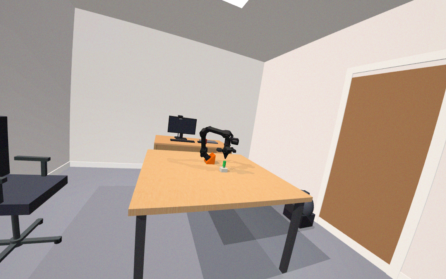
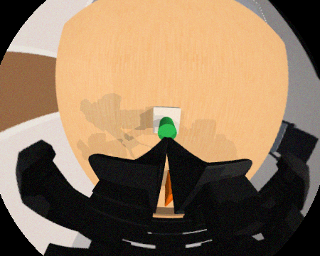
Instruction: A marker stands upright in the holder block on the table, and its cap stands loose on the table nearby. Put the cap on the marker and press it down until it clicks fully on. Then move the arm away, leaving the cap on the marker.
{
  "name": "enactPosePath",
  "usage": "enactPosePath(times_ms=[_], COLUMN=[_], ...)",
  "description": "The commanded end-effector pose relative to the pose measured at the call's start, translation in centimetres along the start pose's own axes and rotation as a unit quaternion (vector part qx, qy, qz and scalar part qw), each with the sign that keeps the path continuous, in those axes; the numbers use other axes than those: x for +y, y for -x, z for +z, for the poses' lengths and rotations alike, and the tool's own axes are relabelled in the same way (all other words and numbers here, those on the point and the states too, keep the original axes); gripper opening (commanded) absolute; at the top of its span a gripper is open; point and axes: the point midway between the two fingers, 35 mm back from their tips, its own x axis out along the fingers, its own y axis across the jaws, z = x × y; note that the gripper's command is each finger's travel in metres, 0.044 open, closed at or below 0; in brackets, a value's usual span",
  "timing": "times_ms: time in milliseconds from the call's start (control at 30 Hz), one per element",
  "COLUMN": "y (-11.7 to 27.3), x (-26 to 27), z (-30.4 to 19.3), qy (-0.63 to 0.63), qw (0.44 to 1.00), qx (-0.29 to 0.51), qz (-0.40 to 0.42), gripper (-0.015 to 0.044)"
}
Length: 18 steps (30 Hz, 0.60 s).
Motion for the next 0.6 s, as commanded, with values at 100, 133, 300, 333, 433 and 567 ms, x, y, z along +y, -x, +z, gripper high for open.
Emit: enactPosePath(times_ms=[100,133,300,333,433,567], y=[-1.1,-1.3,-2.0,-2.2,-2.6,-3.2], x=[-0.1,-0.1,-0.1,-0.1,-0.1,-0.1], z=[0.0,0.0,0.0,0.0,0.0,0.1], qy=[0.002,0.002,0.002,0.002,0.002,0.002], qw=[1.000,1.000,1.000,1.000,1.000,1.000], qx=[-0.002,-0.002,-0.002,-0.002,-0.002,-0.002], qz=[-0.002,-0.002,-0.002,-0.002,-0.002,-0.003], gripper=[0.0000,0.0000,0.0000,0.0000,0.0000,0.0000])
